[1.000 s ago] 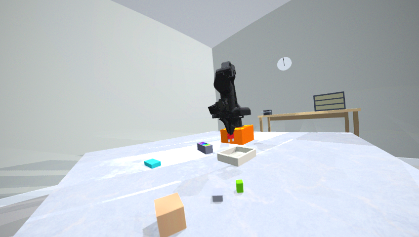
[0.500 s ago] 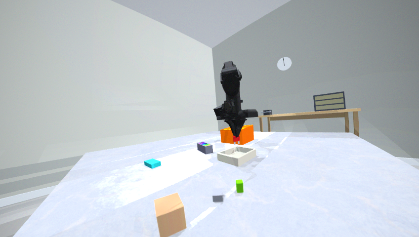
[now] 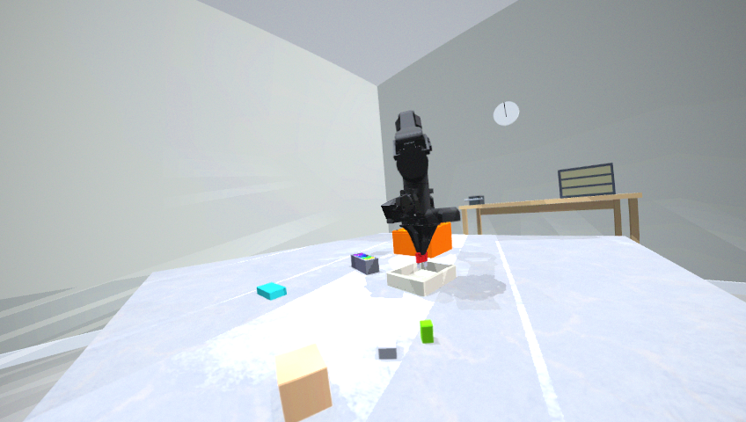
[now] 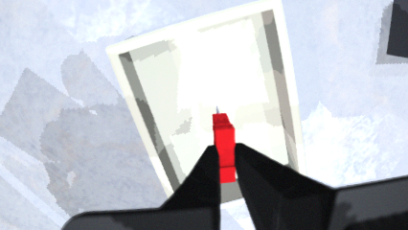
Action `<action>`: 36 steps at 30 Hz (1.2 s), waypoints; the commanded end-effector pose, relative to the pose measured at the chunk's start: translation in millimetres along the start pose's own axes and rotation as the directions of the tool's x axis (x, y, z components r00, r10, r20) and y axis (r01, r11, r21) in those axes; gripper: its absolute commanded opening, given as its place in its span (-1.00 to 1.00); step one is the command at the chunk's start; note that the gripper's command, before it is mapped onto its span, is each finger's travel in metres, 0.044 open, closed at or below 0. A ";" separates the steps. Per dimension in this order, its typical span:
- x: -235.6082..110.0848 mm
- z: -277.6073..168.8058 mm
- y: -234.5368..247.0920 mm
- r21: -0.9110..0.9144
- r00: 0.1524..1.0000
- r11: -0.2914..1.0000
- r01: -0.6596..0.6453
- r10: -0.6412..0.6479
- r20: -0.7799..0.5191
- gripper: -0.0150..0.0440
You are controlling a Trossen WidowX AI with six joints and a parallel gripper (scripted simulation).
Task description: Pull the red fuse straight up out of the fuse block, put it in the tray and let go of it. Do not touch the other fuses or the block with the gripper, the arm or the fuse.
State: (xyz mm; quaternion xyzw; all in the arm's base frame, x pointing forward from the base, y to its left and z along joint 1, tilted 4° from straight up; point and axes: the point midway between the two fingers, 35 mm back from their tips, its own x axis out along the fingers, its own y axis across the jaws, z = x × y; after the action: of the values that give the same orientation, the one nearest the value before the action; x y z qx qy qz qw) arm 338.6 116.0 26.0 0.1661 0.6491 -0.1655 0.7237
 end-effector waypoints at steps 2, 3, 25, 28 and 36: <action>9.4 -1.4 -2.5 0.000 1.000 1.000 0.014 -0.014 -0.006 -0.49; 9.4 -1.4 -2.5 0.000 1.000 1.000 0.014 -0.014 -0.006 -0.49; -30.8 -1.0 -1.7 0.000 1.000 1.000 0.013 -0.013 -0.006 0.63; -30.8 -1.0 -1.7 0.000 1.000 1.000 0.013 -0.013 -0.006 0.63; -29.4 -1.5 -1.3 -0.004 1.000 1.000 0.011 -0.011 -0.011 0.63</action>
State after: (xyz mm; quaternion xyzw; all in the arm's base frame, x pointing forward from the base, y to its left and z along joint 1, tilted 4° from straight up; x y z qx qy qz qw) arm 333.7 116.2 55.2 0.1619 0.6542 -0.1672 0.7197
